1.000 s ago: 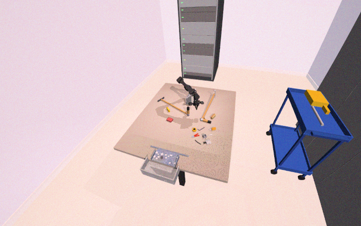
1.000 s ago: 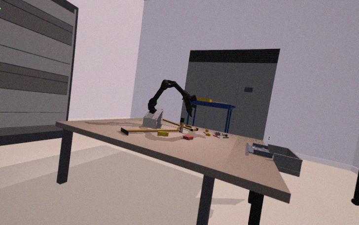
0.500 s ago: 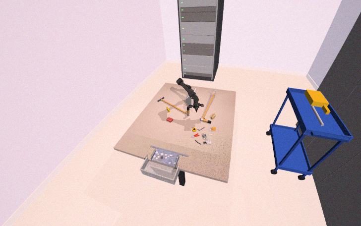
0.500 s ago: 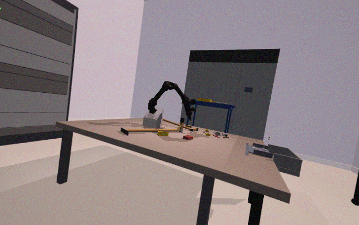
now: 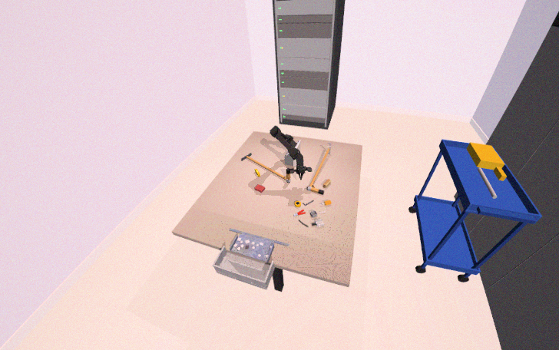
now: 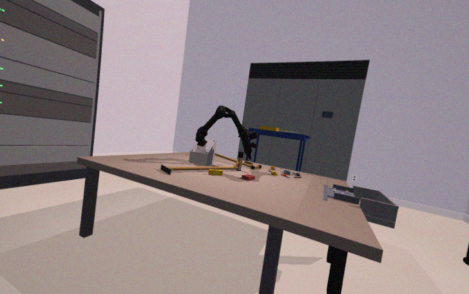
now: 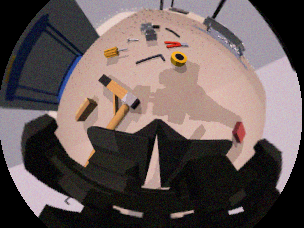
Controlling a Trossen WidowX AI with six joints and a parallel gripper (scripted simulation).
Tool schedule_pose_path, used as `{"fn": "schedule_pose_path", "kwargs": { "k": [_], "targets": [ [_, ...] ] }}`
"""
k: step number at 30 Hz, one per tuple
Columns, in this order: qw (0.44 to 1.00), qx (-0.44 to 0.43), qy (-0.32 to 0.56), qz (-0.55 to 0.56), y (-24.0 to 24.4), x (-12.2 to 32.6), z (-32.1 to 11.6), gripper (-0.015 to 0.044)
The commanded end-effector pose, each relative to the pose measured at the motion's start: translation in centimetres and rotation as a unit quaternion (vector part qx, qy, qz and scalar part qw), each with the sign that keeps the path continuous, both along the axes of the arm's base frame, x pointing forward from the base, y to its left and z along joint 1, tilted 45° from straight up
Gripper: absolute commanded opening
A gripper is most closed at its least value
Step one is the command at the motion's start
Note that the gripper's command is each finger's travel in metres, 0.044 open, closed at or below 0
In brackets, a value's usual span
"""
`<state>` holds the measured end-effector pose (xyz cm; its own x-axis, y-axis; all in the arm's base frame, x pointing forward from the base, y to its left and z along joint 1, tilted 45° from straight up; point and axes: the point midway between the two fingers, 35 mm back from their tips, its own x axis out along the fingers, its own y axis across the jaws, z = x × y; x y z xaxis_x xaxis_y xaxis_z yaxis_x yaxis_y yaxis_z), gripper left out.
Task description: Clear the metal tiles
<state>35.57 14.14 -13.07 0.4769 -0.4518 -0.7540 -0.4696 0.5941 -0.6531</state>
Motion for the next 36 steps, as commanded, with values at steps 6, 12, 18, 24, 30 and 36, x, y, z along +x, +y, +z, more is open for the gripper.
{"fn": "schedule_pose_path", "kwargs": {
  "k": [6,12,18,24,30,36],
  "targets": [
    [1.000,0.002,0.002,0.004,0.6,0.3,-0.7,0.0000],
    [1.000,0.003,0.002,0.005,1.4,0.6,-1.2,0.0000],
    [1.000,0.004,0.003,0.006,2.1,1.0,-1.7,0.0000],
    [1.000,0.005,0.004,0.007,2.9,1.3,-2.3,0.0000],
    [1.000,0.005,0.005,0.009,3.7,1.6,-2.8,0.0000],
    [1.000,0.006,0.005,0.010,4.4,1.8,-3.4,0.0000]
  ]
}}
